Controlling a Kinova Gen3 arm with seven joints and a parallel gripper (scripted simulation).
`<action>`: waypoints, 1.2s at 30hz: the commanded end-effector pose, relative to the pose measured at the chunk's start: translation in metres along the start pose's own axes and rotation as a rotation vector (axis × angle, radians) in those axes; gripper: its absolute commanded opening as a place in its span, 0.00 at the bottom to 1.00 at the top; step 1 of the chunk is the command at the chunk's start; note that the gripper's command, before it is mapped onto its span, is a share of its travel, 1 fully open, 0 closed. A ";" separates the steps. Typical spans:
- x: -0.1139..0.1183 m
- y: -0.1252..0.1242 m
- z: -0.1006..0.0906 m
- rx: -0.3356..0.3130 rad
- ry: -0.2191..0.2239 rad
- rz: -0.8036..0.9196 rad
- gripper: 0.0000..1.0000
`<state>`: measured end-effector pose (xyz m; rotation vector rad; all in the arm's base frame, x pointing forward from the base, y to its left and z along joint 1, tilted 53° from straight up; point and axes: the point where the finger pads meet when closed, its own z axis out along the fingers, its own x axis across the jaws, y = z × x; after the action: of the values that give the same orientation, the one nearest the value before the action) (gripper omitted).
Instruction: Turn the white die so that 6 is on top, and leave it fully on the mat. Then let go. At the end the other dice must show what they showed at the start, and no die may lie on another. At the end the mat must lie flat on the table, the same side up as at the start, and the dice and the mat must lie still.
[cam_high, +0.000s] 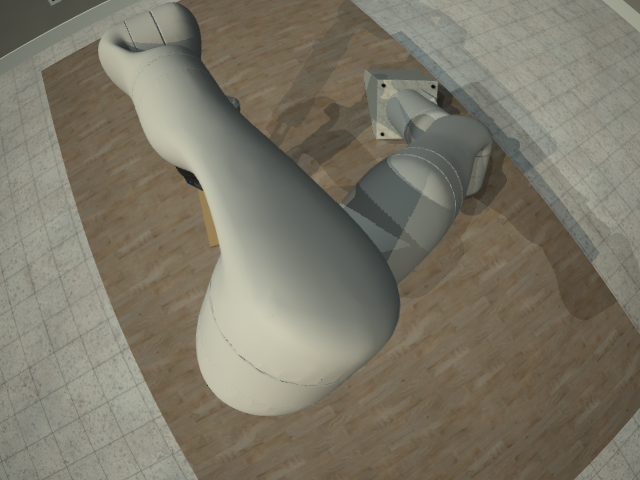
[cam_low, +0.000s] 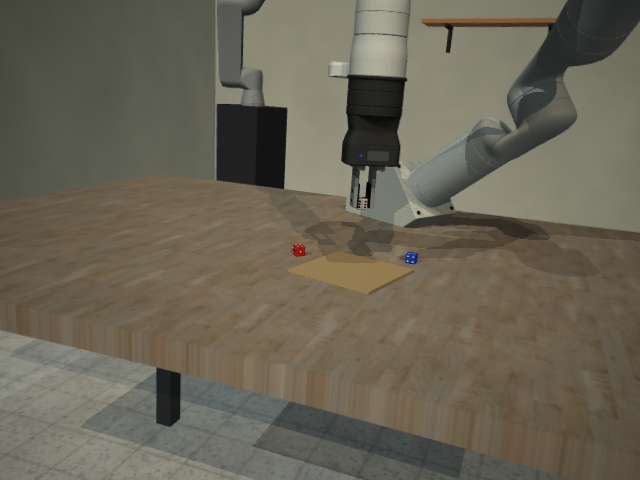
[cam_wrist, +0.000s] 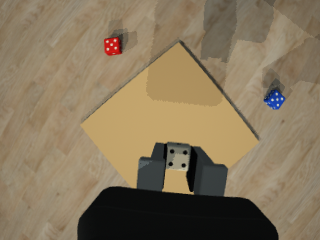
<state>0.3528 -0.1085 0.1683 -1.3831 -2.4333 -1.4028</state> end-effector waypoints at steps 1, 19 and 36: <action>-0.002 -0.001 0.002 0.004 0.003 0.023 0.34; -0.005 -0.001 0.003 0.006 0.003 0.077 0.34; -0.005 -0.002 0.003 -0.126 -0.002 0.077 0.34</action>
<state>0.3611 -0.1051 0.1673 -1.4458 -2.3371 -1.5468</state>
